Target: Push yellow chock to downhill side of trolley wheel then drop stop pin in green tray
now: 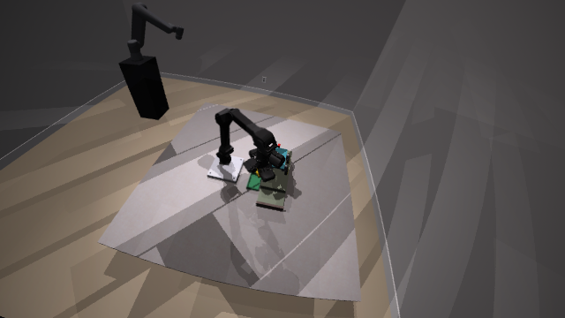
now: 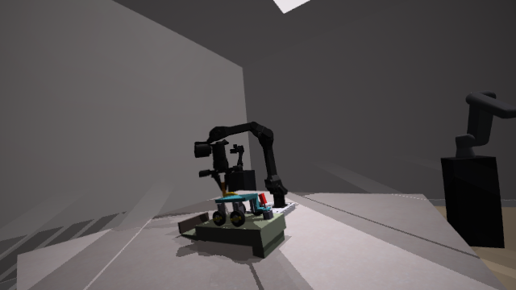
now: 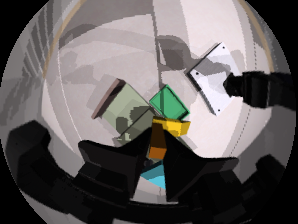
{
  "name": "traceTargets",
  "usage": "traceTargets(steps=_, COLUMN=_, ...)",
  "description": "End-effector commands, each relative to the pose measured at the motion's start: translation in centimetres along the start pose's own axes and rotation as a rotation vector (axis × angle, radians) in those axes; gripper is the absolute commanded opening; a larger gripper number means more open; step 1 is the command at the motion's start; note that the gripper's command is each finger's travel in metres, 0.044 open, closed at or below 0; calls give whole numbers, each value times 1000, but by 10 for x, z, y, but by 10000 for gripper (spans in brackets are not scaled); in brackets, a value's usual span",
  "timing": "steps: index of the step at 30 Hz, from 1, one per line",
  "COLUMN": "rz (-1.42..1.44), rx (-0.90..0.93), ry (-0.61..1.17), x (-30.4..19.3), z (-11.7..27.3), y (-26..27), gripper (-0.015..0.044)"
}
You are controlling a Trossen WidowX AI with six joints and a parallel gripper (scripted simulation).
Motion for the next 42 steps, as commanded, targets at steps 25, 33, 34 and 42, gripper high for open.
traceTargets(steps=25, rz=-646, rx=-47, ry=22, x=-5, z=-2, y=10, gripper=0)
traceTargets(steps=33, rz=-646, rx=-46, ry=23, x=-20, z=-6, y=21, gripper=0)
traceTargets(steps=34, rz=-646, rx=-46, ry=23, x=-20, z=-6, y=21, gripper=0)
traceTargets(steps=42, rz=-646, rx=-46, ry=23, x=-19, z=-21, y=21, gripper=0)
Point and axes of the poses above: the point midway between the two fingers, 35 mm back from their tips, its own z axis back along the fingers, its own y axis across the jaws, x = y × z, the point moved 5 cm from there along z, back along the fingers, and after that the axes turned 3 degrees about -z, right-handed, at the moved point
